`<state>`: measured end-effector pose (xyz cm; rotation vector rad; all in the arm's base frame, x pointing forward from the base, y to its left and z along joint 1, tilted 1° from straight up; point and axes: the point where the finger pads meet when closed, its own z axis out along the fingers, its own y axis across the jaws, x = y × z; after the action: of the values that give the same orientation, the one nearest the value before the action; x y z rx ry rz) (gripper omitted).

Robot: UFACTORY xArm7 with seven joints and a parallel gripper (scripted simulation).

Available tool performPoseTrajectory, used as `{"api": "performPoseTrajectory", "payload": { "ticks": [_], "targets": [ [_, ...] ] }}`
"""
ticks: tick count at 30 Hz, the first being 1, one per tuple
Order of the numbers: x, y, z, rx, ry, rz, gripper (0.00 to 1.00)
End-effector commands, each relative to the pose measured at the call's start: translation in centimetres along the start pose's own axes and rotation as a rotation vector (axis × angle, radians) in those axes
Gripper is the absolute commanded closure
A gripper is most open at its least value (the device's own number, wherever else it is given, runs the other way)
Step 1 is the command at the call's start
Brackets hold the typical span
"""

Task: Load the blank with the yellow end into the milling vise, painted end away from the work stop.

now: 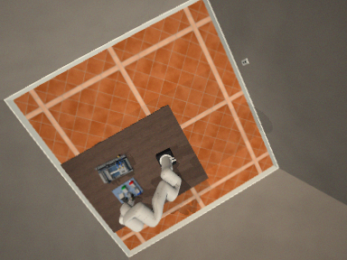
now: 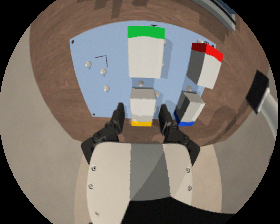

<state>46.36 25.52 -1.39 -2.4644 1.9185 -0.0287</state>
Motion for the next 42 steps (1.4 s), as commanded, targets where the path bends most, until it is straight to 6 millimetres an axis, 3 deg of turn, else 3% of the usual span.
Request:
{"api": "performPoseTrajectory", "payload": {
  "ticks": [1, 3, 4, 42],
  "targets": [
    [-0.04, -0.17, -0.19, 0.005, -0.001, 0.0, 0.31],
    [-0.04, -0.17, -0.19, 0.005, -0.001, 0.0, 0.31],
    [-0.04, -0.18, -0.19, 0.005, -0.001, 0.0, 1.0],
    [-0.05, -0.18, -0.19, 0.005, -0.001, 0.0, 1.0]
  ]
}}
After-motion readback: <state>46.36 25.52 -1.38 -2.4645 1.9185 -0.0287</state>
